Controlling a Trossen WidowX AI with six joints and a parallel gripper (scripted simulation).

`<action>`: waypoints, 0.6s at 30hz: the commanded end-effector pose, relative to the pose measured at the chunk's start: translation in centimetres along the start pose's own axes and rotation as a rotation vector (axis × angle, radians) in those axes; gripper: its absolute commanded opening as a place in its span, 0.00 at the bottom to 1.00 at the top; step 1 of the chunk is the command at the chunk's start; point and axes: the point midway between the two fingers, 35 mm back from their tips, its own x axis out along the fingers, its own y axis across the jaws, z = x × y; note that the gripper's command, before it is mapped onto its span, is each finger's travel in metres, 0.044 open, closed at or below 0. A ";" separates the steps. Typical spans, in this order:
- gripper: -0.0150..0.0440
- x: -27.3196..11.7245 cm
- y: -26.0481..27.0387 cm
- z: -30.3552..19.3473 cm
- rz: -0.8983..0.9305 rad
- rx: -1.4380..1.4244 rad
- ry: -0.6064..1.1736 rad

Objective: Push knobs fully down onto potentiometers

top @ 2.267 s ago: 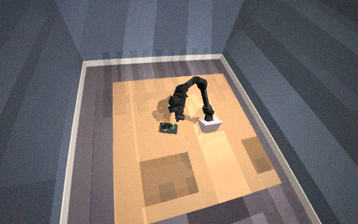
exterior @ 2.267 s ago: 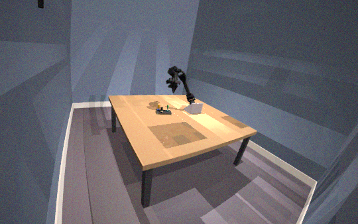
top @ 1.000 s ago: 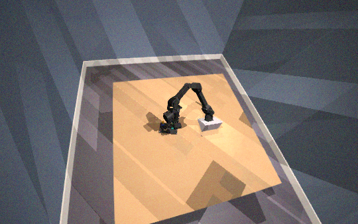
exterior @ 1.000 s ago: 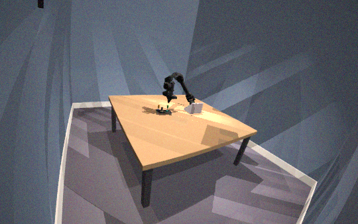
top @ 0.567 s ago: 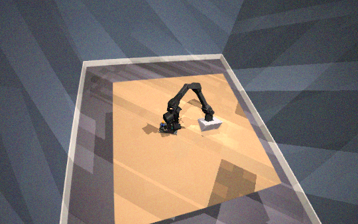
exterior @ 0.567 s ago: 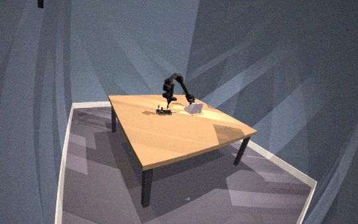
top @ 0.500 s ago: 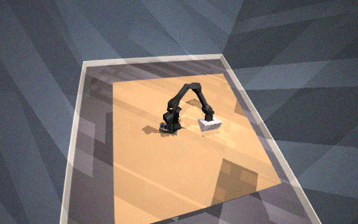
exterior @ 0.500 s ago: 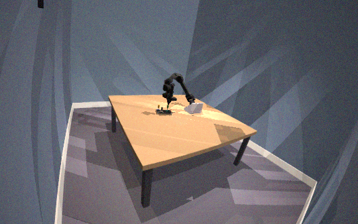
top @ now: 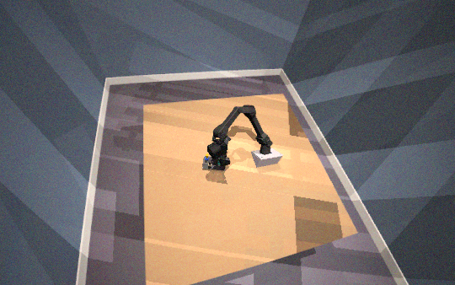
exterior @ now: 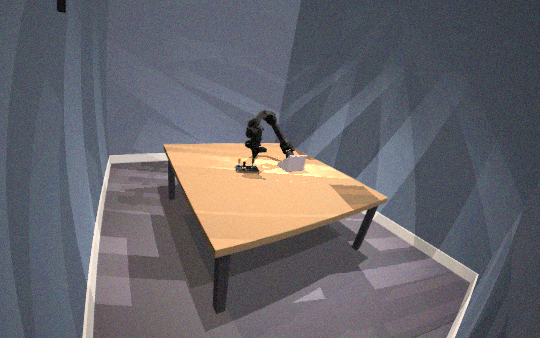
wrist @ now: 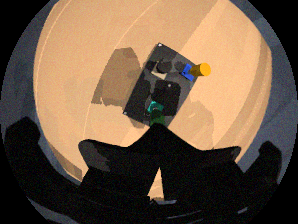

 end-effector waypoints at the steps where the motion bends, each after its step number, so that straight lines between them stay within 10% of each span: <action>1: 0.25 0.2 -0.1 0.0 -0.004 -0.003 -0.001; 18: 0.25 0.5 -0.1 0.0 -0.004 -0.003 -0.001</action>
